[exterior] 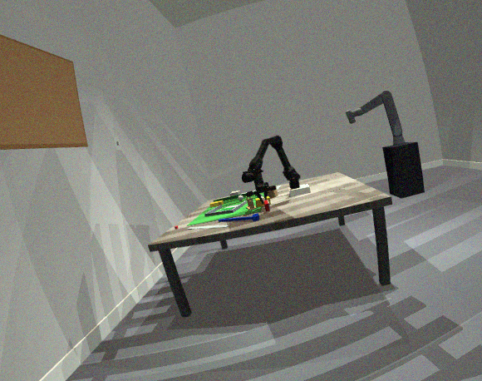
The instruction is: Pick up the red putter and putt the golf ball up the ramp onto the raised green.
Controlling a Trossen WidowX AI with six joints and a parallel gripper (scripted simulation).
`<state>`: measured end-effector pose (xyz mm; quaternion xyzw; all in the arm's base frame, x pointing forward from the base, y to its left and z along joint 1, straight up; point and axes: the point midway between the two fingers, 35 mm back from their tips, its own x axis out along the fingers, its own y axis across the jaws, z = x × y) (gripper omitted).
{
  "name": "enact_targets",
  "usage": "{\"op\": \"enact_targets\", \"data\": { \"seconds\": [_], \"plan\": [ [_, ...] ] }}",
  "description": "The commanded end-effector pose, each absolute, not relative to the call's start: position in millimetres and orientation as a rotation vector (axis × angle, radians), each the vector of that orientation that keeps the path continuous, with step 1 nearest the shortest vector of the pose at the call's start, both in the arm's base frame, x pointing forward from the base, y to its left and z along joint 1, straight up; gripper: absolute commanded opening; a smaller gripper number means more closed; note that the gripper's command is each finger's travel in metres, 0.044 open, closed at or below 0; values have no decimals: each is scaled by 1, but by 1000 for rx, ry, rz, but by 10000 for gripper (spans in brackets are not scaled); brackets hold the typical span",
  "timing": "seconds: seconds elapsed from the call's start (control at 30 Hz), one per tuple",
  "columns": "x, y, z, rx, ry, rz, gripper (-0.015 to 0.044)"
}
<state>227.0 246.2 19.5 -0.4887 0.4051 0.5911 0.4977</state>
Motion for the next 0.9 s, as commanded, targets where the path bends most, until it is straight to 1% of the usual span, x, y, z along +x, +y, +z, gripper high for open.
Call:
{"op": "enact_targets", "data": {
  "seconds": [0.0, 0.47, 0.63, 0.87],
  "plan": [
    [230, 249, 33, -1181, 972, 1428, 0],
    [227, 246, 117, -1183, 970, 1428, 0],
    [232, 244, 111, -1177, 976, 1412, 0],
    [270, 213, 112, -1120, 1044, 1252, 0]
  ]
}}
